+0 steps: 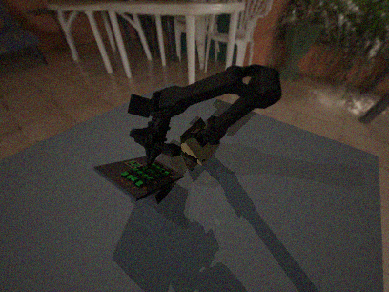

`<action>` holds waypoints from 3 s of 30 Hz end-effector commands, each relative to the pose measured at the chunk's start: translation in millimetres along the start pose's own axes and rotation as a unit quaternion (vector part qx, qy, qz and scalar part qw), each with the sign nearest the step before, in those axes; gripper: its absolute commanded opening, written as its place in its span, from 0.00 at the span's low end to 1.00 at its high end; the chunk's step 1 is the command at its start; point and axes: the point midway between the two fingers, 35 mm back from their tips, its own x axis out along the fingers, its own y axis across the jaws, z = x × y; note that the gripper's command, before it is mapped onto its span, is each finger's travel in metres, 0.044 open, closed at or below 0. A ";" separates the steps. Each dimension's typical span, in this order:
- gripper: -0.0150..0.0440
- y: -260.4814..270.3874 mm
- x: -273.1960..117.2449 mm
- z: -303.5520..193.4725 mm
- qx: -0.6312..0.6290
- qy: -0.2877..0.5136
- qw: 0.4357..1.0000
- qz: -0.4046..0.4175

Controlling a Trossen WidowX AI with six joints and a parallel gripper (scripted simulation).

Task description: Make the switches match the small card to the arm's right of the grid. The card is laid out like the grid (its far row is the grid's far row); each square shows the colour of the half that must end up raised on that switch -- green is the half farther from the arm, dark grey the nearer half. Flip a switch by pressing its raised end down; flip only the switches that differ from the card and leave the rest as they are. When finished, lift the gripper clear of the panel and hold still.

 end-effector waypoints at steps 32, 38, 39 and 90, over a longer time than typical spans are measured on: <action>0.25 0.7 4.6 -1.0 0.004 0.000 1.000 0.002; 0.25 0.7 5.4 -1.1 0.004 0.000 1.000 0.002; 0.25 0.7 5.6 -1.1 0.004 0.000 1.000 0.002; 0.25 62.1 -24.8 -40.0 0.007 0.001 1.000 0.003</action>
